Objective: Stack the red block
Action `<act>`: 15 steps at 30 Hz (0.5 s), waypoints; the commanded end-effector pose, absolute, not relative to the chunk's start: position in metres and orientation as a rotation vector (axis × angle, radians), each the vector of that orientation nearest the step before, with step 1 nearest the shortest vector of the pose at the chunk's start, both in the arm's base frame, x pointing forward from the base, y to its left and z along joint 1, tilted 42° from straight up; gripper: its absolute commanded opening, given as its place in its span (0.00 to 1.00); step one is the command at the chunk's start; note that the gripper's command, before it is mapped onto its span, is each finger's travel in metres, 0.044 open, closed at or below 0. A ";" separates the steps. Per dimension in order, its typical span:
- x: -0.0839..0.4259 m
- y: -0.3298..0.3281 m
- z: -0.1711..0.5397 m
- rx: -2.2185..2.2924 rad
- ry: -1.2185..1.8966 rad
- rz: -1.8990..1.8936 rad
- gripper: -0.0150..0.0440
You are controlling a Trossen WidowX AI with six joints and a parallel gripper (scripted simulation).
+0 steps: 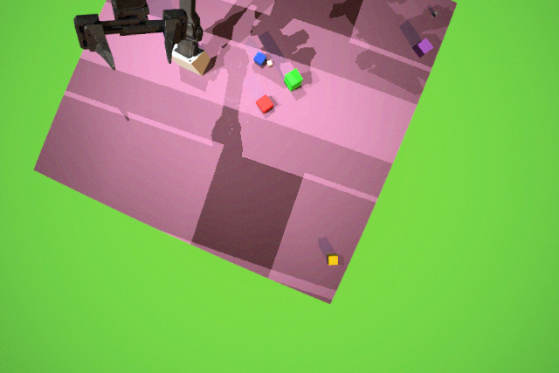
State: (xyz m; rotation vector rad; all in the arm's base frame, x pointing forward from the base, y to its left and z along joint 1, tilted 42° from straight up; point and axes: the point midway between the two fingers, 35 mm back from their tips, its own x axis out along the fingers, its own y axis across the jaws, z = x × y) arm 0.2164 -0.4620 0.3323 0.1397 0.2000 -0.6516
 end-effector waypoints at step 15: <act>0.362 -0.301 0.139 -0.057 0.732 0.071 1.00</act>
